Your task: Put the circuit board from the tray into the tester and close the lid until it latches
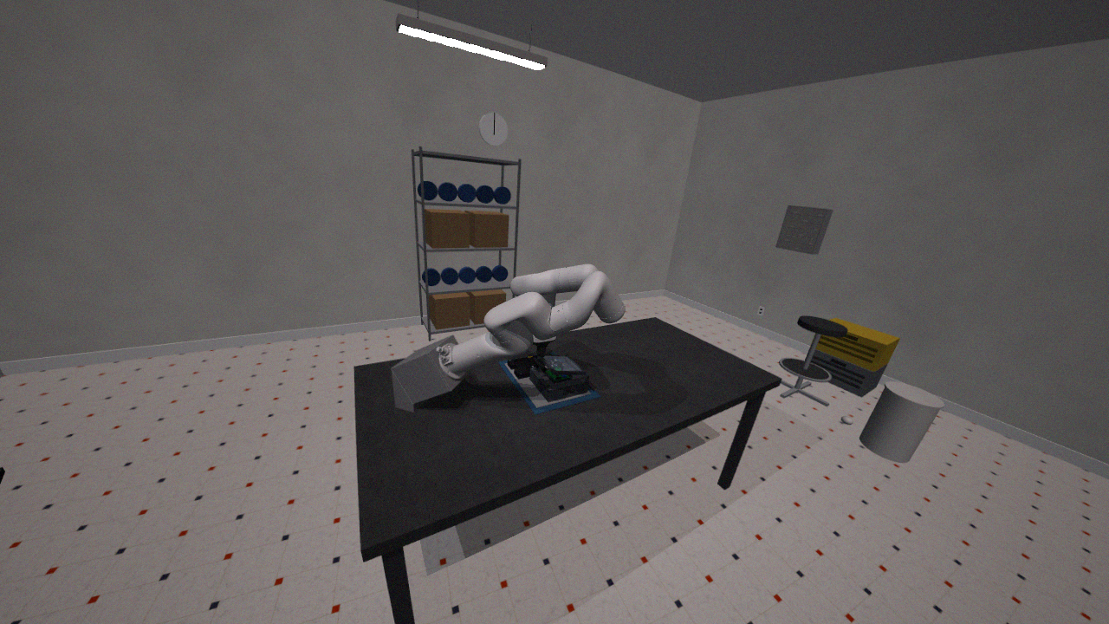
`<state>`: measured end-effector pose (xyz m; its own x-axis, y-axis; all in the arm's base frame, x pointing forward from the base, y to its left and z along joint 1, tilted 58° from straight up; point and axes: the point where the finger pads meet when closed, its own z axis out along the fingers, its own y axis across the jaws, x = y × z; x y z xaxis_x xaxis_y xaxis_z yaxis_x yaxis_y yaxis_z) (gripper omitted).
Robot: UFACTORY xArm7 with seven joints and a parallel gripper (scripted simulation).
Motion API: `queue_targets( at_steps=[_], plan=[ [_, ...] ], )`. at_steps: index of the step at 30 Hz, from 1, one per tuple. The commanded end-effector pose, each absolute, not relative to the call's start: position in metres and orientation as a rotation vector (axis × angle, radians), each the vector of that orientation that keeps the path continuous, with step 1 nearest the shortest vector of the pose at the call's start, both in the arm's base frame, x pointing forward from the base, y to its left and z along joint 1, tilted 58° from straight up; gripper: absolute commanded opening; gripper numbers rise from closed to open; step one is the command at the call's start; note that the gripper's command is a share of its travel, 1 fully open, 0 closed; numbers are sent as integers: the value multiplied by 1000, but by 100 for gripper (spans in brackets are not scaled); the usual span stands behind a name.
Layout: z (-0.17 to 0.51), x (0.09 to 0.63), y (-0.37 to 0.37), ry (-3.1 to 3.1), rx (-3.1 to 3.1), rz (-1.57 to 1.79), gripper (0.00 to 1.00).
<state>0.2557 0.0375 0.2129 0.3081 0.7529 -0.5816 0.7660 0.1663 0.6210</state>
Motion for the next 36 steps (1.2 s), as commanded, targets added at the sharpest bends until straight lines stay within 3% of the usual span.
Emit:
queue_targets(
  at_steps=[1,36],
  plan=[
    [213,256,39,1432,1569,-13,0],
    [199,265,25,1432,1569,-13,0]
  ],
)
